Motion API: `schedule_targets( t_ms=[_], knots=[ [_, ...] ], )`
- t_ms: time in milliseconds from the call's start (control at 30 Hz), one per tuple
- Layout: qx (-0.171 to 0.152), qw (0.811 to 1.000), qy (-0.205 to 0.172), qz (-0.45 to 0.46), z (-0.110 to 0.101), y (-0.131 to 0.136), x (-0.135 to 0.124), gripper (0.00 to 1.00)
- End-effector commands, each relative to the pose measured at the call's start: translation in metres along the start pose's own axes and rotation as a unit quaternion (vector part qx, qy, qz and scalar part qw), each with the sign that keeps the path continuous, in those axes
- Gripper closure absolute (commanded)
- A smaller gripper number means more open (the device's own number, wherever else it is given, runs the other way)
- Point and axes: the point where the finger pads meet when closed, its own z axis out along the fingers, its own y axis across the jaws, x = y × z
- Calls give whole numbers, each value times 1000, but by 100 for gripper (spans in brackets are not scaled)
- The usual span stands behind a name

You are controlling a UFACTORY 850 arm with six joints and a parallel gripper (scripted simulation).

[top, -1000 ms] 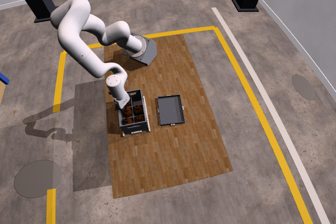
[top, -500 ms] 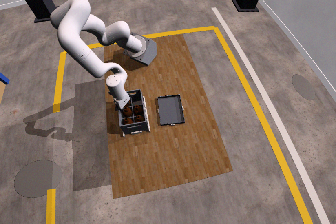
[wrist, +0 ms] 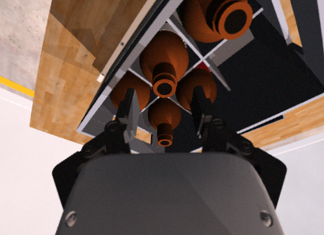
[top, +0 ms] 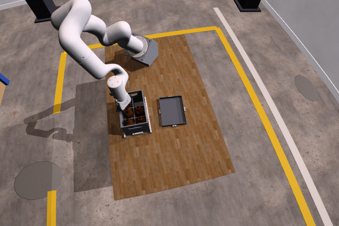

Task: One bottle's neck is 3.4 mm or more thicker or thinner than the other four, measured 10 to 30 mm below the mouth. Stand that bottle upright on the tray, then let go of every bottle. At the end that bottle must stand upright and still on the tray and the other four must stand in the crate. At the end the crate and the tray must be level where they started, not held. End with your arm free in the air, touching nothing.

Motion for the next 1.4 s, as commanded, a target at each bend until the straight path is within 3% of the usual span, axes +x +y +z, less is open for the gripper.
schedule_targets(
  t_ms=[0,733,1367],
  knots=[
    [1,1000,0,0,4,-1,0,35],
    [1,1000,0,0,28,-1,0,35],
    [1,1000,0,0,36,-1,0,35]
  ],
)
